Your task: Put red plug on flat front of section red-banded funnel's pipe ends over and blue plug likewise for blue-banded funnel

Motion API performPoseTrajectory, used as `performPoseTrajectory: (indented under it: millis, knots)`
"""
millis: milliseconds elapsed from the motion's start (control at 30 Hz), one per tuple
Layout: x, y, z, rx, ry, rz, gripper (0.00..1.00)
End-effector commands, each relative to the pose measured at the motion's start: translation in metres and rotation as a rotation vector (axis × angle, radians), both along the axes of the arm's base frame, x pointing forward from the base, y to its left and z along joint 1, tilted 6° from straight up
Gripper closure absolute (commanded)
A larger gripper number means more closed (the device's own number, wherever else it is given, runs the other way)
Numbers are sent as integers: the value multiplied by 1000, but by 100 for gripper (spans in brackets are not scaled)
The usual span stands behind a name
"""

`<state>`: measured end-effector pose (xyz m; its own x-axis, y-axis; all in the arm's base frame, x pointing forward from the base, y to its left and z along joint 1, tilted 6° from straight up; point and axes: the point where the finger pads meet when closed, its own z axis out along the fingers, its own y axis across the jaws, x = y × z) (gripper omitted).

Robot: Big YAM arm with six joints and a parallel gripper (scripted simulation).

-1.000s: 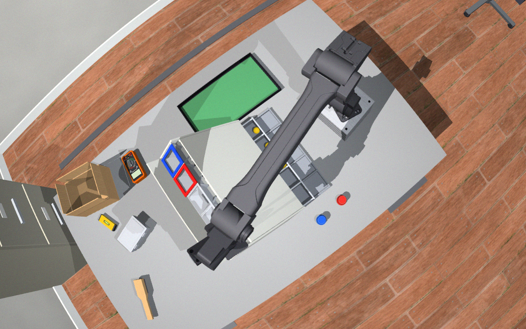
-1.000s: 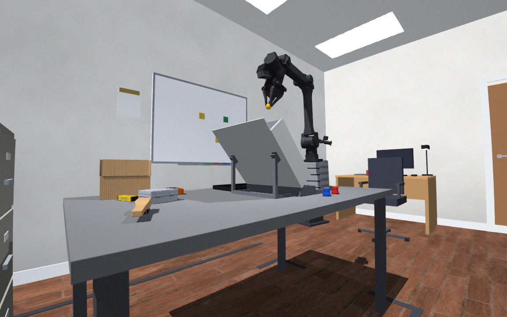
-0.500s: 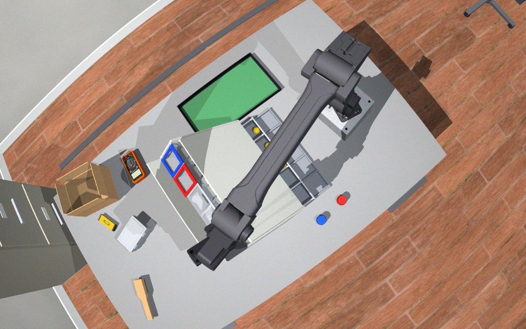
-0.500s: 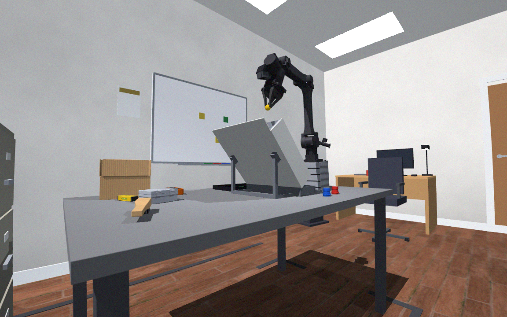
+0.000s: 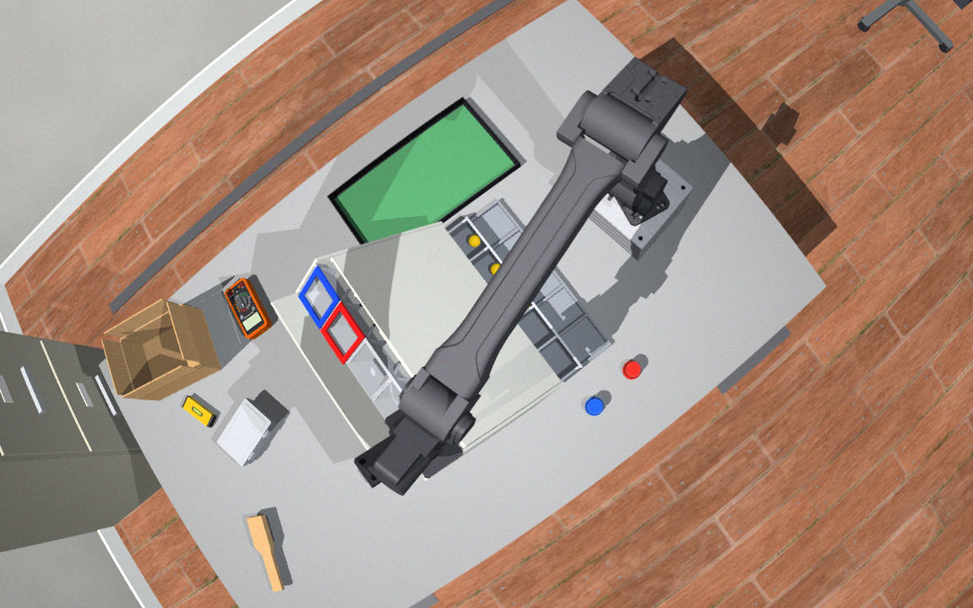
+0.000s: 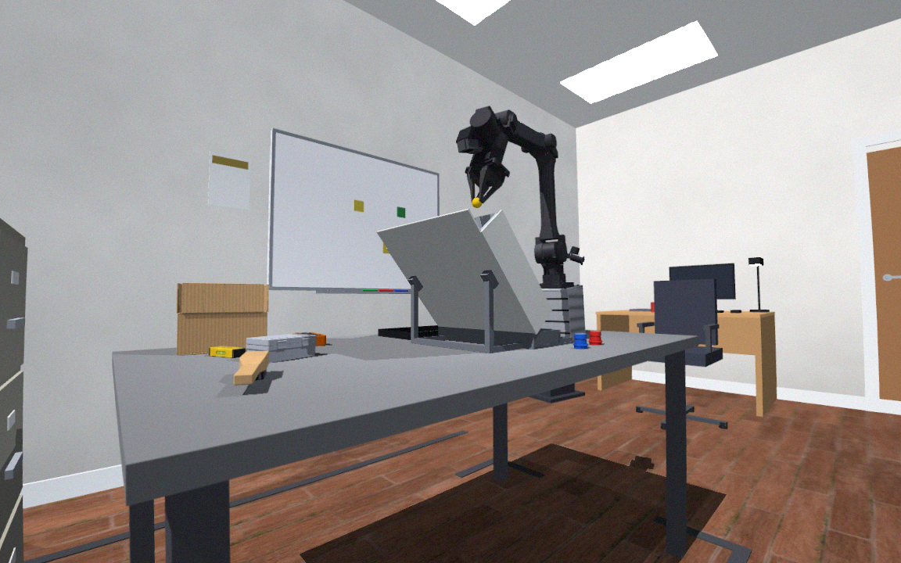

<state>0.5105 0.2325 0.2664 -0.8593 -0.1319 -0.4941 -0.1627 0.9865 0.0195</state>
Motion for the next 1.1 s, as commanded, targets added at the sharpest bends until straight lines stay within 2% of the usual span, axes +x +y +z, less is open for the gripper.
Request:
performPoseTrajectory:
  millis: [0, 1067]
  knots:
    - [4, -2, 8, 10, -40, 1, 100]
    - [5, -3, 18, 11, -34, 0, 100]
